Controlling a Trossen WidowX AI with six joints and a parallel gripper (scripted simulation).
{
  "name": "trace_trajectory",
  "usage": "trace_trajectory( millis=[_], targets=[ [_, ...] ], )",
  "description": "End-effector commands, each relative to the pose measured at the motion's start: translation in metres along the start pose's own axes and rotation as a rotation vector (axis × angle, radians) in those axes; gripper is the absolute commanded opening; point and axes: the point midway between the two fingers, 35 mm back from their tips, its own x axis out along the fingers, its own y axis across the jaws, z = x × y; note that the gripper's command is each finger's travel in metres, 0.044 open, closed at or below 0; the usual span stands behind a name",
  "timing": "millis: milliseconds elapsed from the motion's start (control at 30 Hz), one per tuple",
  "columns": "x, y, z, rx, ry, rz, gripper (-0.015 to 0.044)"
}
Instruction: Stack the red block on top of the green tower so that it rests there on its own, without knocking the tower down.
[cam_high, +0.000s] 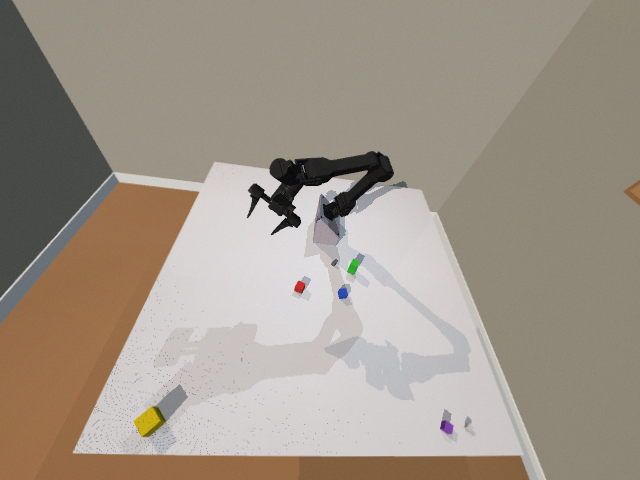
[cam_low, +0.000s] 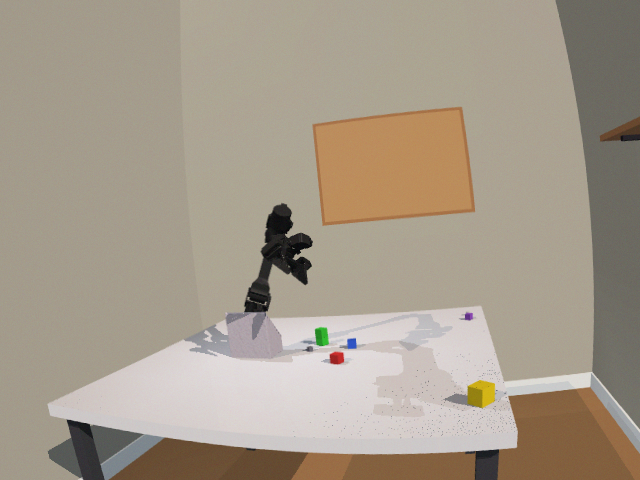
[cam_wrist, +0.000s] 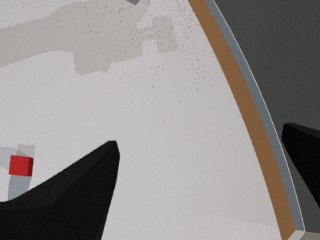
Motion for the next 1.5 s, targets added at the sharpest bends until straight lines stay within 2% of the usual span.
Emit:
trace_trajectory(
  millis=[0, 300, 633, 967, 1233, 1467],
  targets=[
    [0.027, 0.038, 0.001, 0.044, 0.085, 0.117, 0.0440],
    [0.070, 0.131, -0.011, 0.136, 0.330, 0.327, 0.0440],
    [0.090, 0.228, -0.047, 0.238, 0.661, 0.455, 0.0440],
    [0.093, 0.237, -0.046, 0.244, 0.685, 0.459, 0.0440],
    [0.124, 0.258, -0.071, 0.244, 0.685, 0.461, 0.0440],
    [0.127, 0.258, -0.073, 0.244, 0.685, 0.461, 0.0440]
  ],
)
